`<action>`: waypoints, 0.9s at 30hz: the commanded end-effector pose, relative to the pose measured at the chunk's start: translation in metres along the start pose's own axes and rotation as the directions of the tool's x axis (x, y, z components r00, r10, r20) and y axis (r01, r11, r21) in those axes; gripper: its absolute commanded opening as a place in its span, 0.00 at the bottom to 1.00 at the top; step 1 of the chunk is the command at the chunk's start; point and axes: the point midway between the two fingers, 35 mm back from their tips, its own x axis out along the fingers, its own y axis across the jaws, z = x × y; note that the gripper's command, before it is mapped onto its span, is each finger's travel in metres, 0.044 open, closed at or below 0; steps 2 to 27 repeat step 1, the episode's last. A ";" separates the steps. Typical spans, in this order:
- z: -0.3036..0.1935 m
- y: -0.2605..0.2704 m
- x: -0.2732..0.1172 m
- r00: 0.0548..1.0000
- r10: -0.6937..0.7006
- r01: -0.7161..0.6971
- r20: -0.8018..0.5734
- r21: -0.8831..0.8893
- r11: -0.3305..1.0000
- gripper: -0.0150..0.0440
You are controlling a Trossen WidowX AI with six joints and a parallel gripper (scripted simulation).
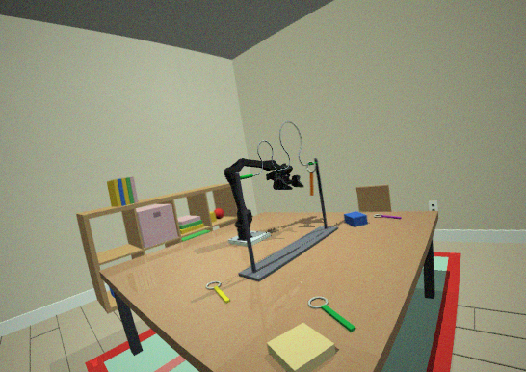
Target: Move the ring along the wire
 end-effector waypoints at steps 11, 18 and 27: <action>0.001 0.000 0.000 1.000 -0.002 0.002 0.005 0.003 1.000 1.00; 0.001 0.000 0.000 1.000 -0.002 0.002 0.005 0.003 1.000 1.00; 0.001 0.000 0.000 1.000 -0.002 0.002 0.005 0.003 1.000 1.00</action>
